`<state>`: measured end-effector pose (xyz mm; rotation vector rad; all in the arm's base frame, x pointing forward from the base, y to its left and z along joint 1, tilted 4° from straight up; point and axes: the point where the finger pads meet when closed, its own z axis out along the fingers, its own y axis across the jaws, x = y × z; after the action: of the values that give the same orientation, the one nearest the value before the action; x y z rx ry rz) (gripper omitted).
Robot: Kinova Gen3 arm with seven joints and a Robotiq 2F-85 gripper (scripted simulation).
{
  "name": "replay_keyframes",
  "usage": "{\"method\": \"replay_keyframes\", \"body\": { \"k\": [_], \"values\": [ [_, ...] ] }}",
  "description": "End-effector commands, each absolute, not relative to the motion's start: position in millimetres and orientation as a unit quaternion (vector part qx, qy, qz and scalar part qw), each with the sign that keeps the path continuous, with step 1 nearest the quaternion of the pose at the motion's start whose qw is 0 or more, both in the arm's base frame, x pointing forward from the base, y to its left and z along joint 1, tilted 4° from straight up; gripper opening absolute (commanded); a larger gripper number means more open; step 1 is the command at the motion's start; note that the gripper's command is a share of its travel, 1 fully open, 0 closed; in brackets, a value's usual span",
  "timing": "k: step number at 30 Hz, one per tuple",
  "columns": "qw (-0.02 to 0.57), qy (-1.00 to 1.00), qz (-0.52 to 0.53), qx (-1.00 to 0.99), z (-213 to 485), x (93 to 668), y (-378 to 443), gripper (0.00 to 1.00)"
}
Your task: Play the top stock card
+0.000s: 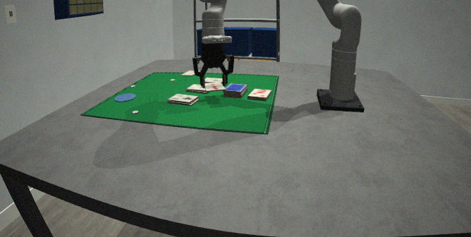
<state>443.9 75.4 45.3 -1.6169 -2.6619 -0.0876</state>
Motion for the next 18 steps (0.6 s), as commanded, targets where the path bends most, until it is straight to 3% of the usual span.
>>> {"method": "replay_keyframes", "body": {
  "k": [1, 18],
  "values": [
    [0.015, -0.869, -0.03, -0.494, 46, 451, 67, 0.72],
    [0.01, -0.933, -0.032, -0.357, 47, 475, 41, 0.72]
  ]
}}
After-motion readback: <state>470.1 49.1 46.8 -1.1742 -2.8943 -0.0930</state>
